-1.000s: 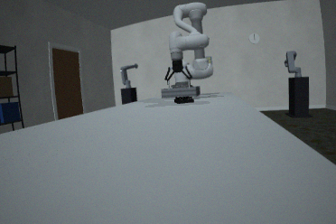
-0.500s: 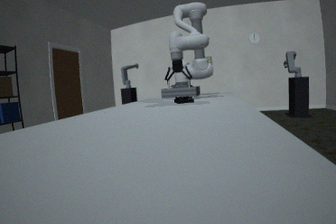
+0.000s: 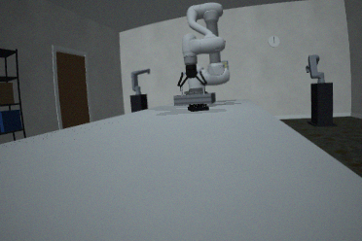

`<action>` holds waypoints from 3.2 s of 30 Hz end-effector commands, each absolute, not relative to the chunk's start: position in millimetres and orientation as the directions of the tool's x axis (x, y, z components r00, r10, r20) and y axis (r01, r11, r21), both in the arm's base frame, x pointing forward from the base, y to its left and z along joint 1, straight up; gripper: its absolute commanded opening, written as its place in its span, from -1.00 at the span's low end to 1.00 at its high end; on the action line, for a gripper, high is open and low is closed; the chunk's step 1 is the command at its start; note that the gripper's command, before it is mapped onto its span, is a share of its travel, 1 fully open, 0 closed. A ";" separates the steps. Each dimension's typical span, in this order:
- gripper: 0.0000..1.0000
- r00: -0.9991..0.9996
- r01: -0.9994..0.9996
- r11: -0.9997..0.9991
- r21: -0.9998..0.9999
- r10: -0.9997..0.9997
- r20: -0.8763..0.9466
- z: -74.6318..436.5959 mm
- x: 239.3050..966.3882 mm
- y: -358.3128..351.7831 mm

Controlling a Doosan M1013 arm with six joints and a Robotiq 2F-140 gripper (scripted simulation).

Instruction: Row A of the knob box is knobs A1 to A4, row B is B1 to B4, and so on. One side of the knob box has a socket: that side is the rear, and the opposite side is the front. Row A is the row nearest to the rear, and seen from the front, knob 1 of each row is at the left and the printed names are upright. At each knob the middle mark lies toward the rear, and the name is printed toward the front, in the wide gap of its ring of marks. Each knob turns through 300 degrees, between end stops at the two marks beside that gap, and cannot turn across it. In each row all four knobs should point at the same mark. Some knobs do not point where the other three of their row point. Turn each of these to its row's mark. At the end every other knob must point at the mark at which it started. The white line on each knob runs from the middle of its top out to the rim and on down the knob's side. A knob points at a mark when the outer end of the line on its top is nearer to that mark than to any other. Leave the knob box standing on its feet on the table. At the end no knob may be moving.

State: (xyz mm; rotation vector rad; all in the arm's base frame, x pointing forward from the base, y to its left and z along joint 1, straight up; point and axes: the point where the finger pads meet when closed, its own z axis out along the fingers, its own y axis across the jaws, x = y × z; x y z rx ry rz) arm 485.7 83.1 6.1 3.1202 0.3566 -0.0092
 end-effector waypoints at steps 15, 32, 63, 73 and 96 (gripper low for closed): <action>1.00 0.974 0.226 -0.974 0.000 0.226 -0.006 6.1 485.7 83.1; 1.00 0.974 0.226 -0.974 0.000 0.226 -0.006 6.1 485.7 83.1; 1.00 0.671 0.742 -0.671 -0.003 0.742 -0.005 12.4 507.8 89.3; 1.00 0.370 0.929 -0.370 -0.005 0.929 -0.004 16.1 520.6 93.0; 1.00 -0.477 0.879 0.477 -0.006 0.879 0.001 25.1 551.5 102.7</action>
